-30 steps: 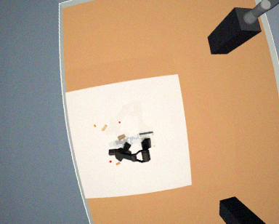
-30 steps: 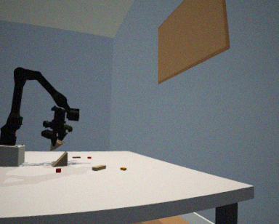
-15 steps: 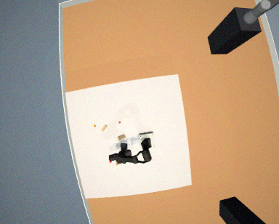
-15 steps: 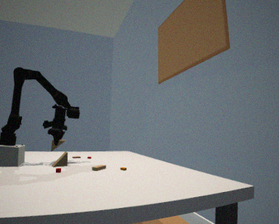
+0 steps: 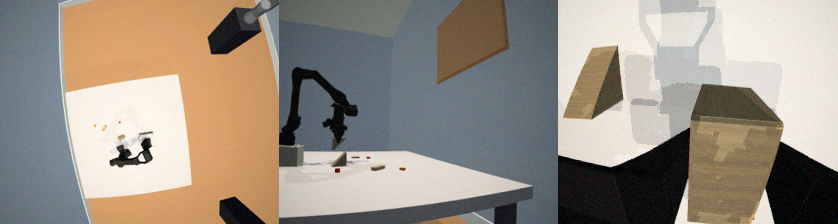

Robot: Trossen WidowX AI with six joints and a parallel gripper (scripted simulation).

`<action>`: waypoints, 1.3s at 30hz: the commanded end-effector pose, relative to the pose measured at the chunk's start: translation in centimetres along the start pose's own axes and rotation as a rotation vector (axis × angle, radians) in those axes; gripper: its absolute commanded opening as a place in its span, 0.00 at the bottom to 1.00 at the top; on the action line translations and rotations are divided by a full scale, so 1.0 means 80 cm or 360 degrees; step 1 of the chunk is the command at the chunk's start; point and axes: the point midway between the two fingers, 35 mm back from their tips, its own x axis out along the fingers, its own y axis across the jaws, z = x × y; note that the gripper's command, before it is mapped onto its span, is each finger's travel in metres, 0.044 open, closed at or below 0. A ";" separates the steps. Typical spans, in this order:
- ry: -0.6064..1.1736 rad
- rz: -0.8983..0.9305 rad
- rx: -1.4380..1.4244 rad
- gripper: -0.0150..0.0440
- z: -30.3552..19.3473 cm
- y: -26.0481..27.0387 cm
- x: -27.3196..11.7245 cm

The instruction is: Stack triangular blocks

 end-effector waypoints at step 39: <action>0.0030 0.0030 0.1833 0.25 0.006 0.042 -0.018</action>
